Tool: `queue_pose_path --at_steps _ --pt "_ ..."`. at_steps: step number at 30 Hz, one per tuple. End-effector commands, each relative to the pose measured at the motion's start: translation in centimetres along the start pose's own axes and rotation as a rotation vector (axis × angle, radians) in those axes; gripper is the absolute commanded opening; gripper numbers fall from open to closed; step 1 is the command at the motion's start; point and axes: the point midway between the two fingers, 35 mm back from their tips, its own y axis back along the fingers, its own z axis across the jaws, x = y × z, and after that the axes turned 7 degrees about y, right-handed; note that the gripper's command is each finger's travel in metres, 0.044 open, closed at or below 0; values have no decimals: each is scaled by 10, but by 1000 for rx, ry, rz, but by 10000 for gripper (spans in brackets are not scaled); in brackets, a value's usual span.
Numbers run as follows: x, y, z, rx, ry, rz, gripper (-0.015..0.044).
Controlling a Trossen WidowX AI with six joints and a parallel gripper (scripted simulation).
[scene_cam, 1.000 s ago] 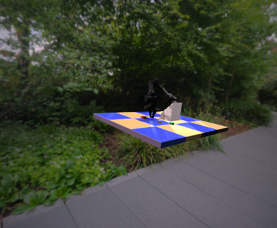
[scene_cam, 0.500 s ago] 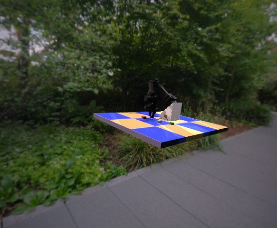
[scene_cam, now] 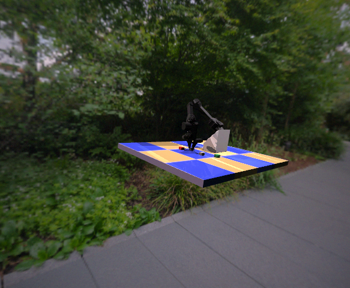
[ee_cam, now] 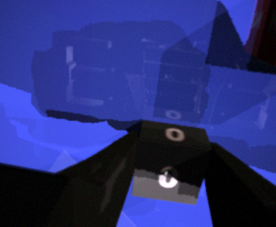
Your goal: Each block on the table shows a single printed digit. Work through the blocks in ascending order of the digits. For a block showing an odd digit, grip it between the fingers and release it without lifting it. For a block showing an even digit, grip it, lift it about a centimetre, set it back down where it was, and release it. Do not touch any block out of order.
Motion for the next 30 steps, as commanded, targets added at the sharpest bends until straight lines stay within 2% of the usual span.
queue_pose_path --at_steps 1,2,13,17,20,25,27,30 --pt "0 -1 1 -3 2 -2 120" --pt "0 -1 1 -3 2 -2 120" --pt "0 -1 1 -3 2 -2 400" --pt "0 2 1 -3 2 -2 400" --pt "-1 33 1 -5 2 -2 400" --pt "0 36 1 -4 2 -2 400" --pt "-2 46 1 -7 2 -2 348" --pt "-3 92 2 -12 2 -2 269"
